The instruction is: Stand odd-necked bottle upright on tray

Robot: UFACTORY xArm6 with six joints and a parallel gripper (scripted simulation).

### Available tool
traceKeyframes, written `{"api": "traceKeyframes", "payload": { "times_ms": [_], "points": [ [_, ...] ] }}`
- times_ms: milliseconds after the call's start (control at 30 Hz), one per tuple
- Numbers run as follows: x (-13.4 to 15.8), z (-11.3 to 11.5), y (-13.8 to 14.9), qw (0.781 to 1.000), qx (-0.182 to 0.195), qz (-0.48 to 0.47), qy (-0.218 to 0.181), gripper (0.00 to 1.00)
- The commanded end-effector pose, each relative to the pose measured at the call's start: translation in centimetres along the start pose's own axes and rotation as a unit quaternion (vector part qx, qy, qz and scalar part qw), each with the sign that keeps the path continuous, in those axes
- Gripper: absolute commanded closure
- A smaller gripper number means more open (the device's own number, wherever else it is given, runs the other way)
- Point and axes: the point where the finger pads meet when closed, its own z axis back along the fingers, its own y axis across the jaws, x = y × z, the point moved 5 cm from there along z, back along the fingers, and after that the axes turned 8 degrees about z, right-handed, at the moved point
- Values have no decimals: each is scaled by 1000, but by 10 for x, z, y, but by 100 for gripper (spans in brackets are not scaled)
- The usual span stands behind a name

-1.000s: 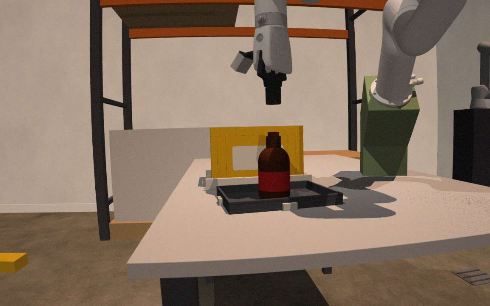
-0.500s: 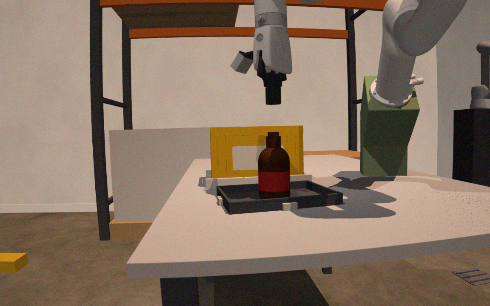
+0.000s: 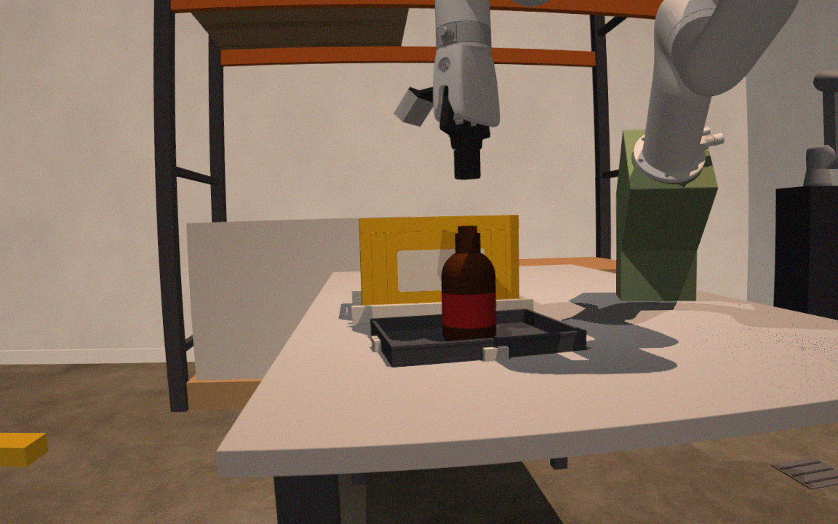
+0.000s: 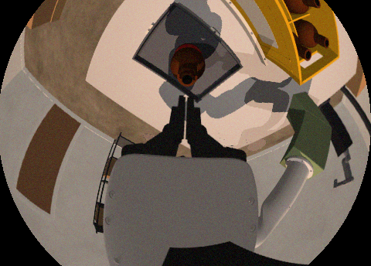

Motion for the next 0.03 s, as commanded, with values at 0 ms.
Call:
{"api": "traceKeyframes", "payload": {
  "times_ms": [0],
  "points": [
    [-1, 1, -1, 1000, 0, 1, 1, 100]
  ]
}}
